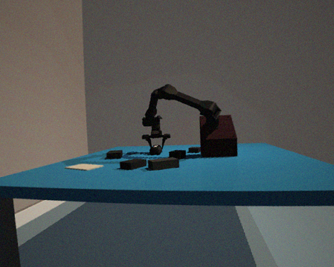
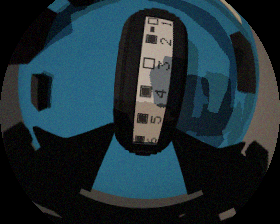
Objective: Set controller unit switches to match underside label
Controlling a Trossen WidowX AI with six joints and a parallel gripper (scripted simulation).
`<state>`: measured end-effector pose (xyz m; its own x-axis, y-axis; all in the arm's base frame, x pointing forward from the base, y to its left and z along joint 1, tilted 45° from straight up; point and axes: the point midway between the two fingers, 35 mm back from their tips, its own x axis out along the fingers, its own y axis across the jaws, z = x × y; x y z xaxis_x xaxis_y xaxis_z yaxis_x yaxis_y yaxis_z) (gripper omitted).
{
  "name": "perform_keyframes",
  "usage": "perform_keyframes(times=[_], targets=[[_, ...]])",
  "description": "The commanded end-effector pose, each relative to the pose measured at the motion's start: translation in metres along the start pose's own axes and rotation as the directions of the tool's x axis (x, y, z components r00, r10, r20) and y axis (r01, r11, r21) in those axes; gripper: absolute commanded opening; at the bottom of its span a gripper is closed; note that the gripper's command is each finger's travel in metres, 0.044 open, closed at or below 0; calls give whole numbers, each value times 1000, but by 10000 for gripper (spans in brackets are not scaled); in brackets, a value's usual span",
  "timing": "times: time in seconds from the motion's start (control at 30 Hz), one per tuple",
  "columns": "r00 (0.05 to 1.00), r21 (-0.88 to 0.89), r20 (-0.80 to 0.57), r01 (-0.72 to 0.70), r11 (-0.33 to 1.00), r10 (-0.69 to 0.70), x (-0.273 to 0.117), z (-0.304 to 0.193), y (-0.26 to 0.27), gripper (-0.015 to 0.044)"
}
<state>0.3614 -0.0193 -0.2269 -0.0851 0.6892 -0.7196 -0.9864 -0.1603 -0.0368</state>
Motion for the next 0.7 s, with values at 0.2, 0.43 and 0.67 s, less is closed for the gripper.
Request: perform_keyframes(times=[0.2, 0.43, 0.67], targets=[[1000, 6, 1, 2, 1000, -2, -2, 1, 0, 325], [1000, 6, 1, 2, 1000, -2, -7, 2, 0, 335], [1000, 6, 1, 2, 1000, -2, -9, 3, 0, 336]])
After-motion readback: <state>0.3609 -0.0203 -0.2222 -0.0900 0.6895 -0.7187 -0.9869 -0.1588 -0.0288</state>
